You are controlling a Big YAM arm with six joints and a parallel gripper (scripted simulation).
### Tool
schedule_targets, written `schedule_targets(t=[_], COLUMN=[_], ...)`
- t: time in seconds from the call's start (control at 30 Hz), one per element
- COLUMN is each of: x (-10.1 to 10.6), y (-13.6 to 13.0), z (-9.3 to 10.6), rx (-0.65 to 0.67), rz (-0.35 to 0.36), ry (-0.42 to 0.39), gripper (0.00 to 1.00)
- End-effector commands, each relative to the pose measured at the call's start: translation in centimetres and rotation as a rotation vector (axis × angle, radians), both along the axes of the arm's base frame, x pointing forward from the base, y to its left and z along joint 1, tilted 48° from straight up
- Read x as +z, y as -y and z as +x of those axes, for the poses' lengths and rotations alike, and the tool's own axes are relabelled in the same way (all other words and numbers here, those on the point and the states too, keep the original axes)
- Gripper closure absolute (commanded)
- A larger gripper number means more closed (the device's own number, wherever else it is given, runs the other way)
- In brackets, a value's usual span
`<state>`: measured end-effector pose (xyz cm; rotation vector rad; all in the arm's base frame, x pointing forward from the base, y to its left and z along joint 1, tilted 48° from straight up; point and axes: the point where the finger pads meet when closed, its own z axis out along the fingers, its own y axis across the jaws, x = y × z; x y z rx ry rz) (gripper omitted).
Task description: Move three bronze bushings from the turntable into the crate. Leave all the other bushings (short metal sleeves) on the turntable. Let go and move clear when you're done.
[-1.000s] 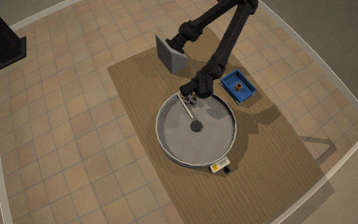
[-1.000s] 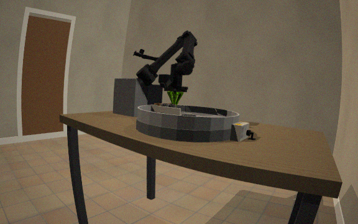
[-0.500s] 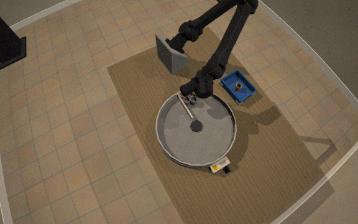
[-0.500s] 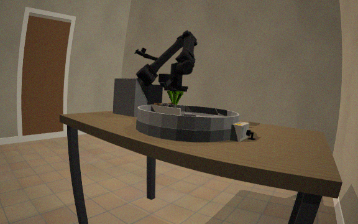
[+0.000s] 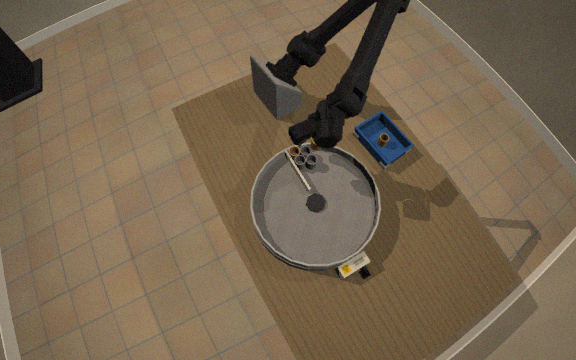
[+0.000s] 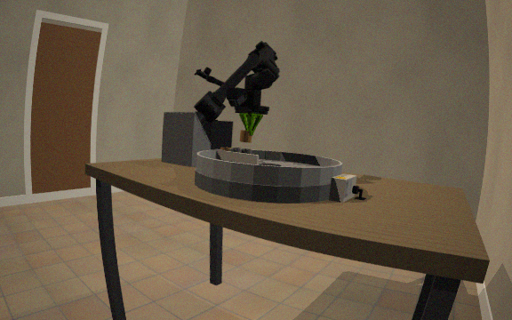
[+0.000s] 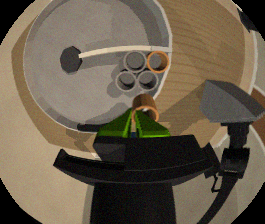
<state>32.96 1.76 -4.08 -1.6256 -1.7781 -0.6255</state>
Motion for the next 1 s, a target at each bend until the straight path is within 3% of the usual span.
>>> schedule_targets(t=[0.0,0.13,0.17,0.3,0.97], x=[1.7,1.6,1.0,1.1,1.1], y=[1.8,1.1,0.1,1.0,1.0], z=[2.1,1.9,-0.2,0.8,0.8], rx=[0.01,0.034,0.044,0.027,0.024], rz=[-0.008,-0.003,0.013,0.004,0.003], ry=[0.064,0.053,0.008,0.036,0.033], gripper=[1.0,1.0,1.0,1.0,1.0])
